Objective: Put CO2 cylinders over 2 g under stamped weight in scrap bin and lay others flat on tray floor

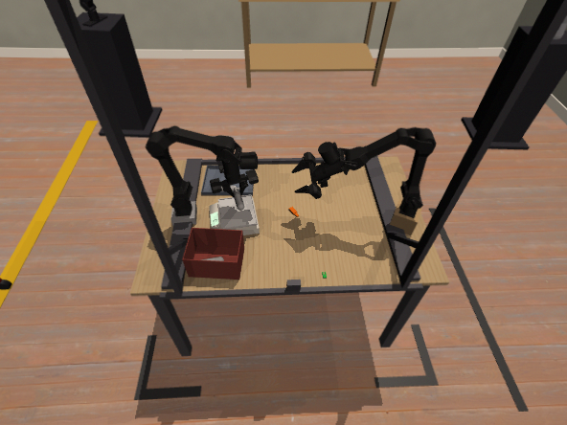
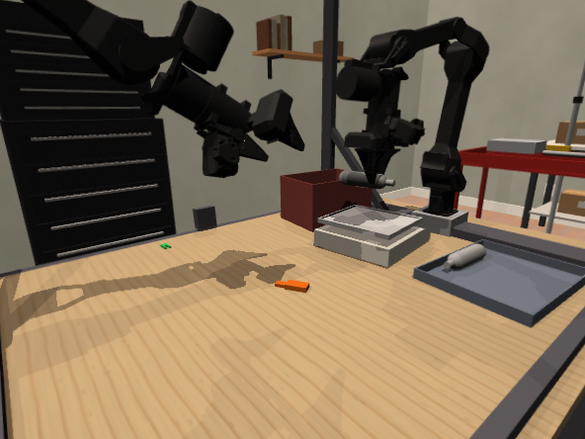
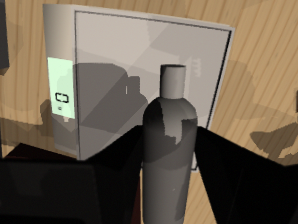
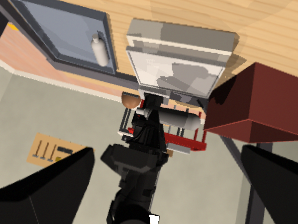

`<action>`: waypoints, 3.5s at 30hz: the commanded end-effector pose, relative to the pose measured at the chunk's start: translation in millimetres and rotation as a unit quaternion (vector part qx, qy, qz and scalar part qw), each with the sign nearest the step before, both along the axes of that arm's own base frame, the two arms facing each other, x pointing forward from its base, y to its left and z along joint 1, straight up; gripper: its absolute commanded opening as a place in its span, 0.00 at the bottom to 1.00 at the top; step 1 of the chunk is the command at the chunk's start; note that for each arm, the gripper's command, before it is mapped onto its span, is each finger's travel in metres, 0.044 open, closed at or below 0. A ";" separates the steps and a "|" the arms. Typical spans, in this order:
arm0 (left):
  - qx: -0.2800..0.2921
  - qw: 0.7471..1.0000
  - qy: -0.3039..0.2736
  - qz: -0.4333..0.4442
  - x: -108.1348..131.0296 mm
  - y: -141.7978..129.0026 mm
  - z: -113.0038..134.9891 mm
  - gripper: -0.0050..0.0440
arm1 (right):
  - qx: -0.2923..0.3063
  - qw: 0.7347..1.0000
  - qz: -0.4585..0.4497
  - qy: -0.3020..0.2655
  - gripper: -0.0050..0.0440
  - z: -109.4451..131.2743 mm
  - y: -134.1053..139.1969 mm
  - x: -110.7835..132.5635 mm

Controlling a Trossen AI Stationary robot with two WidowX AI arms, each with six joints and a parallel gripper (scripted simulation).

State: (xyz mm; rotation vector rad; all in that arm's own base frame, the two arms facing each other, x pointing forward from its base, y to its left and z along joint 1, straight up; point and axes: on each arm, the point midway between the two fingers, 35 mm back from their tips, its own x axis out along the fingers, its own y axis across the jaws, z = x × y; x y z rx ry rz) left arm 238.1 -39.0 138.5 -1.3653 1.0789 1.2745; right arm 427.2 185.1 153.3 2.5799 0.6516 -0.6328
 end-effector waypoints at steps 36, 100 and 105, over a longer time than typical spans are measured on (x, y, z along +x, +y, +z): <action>0.000 0.974 -0.165 -0.159 97.5 -16.0 8.2 0.00 | 0.128 0.989 -0.062 0.041 1.00 3.8 20.3 1.7; 0.163 0.556 -0.112 -0.807 123.5 -21.2 10.9 0.00 | 0.128 0.989 -0.062 0.041 1.00 3.8 20.3 1.7; 0.179 0.456 -0.098 -0.866 123.5 -21.4 10.9 0.00 | 0.128 0.989 -0.062 0.041 1.00 3.8 20.3 1.7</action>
